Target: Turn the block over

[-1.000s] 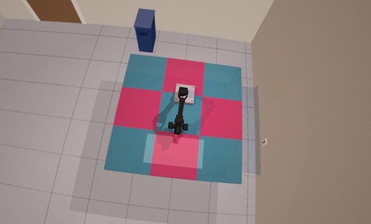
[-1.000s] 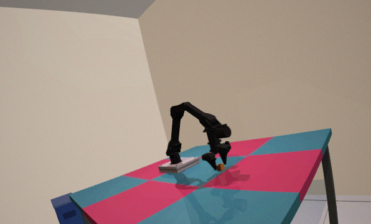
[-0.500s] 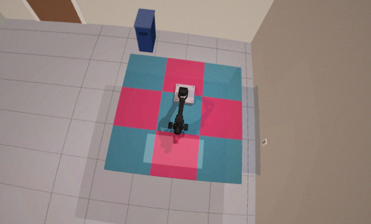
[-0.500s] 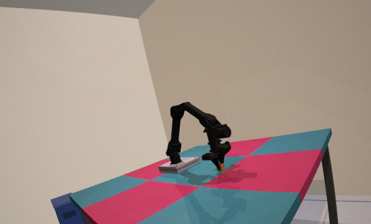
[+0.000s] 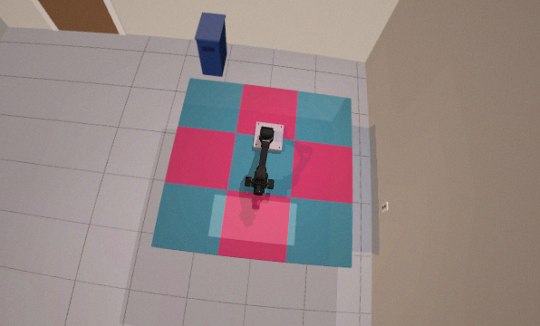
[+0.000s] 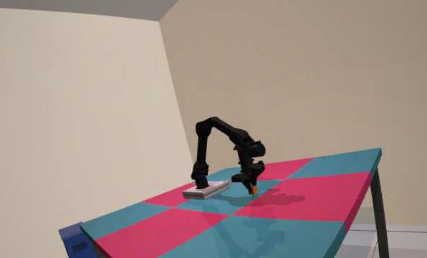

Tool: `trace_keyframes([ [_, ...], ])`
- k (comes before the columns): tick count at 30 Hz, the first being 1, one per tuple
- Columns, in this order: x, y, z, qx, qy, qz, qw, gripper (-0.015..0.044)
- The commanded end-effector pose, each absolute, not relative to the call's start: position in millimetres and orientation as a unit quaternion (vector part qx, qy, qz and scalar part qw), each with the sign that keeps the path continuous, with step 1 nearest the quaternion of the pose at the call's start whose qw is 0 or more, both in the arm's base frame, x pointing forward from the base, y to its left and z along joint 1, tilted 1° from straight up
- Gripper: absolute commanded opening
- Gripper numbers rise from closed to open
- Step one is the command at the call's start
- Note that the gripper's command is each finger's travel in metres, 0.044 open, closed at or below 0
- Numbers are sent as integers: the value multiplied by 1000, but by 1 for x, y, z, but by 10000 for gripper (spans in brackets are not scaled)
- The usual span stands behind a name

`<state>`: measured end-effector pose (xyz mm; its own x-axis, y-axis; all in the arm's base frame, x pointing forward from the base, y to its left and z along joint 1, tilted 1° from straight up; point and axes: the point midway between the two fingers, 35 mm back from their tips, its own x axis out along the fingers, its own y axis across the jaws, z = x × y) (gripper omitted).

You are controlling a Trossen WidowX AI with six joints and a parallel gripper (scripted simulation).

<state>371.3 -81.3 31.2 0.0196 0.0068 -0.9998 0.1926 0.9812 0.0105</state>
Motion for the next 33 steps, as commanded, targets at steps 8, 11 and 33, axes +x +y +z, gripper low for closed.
trace_keyframes([
  [8, 375, -83, 47, 67, 671, -68, 735, 0],
  [11, 376, -83, 45, 66, 655, -69, 750, 0],
  [33, 374, -83, 38, 53, 524, -79, 846, 0],
])
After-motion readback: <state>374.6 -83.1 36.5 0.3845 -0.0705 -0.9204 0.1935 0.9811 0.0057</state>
